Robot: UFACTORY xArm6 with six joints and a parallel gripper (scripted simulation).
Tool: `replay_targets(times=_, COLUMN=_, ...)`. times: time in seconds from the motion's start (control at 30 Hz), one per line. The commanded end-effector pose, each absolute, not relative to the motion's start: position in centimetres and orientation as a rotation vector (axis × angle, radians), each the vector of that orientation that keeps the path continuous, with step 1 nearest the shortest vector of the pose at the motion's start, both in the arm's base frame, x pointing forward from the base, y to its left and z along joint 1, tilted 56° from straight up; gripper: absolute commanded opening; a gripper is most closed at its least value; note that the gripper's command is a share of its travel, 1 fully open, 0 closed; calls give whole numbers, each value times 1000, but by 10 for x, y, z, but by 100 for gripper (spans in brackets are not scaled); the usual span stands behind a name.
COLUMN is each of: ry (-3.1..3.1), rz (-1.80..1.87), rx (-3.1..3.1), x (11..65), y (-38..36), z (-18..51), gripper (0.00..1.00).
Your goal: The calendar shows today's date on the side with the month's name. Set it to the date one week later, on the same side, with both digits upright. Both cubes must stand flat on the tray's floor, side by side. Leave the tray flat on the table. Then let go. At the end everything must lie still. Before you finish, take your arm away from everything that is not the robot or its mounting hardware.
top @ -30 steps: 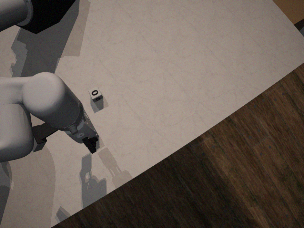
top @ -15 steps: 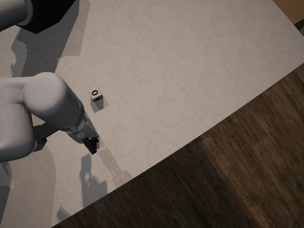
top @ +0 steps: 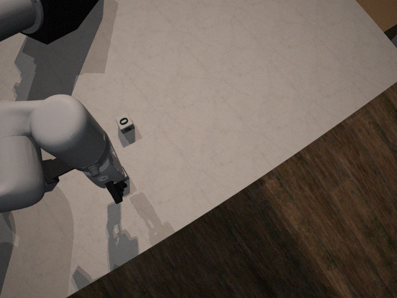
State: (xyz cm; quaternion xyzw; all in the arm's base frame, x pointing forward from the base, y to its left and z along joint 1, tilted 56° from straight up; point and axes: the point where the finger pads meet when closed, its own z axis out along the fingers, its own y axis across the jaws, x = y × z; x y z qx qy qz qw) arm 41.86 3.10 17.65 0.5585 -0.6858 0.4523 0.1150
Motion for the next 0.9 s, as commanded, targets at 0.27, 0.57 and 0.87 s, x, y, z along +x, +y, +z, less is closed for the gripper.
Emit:
replay_targets(times=0.27, ry=-2387, rz=1436, rx=1315, x=419, y=32, z=178, gripper=100)
replay_targets(times=0.57, ry=-2691, rz=1503, rx=964, x=419, y=32, z=178, gripper=100)
replay_targets(times=0.87, ry=-2922, rz=1534, rx=612, x=418, y=33, z=178, gripper=100)
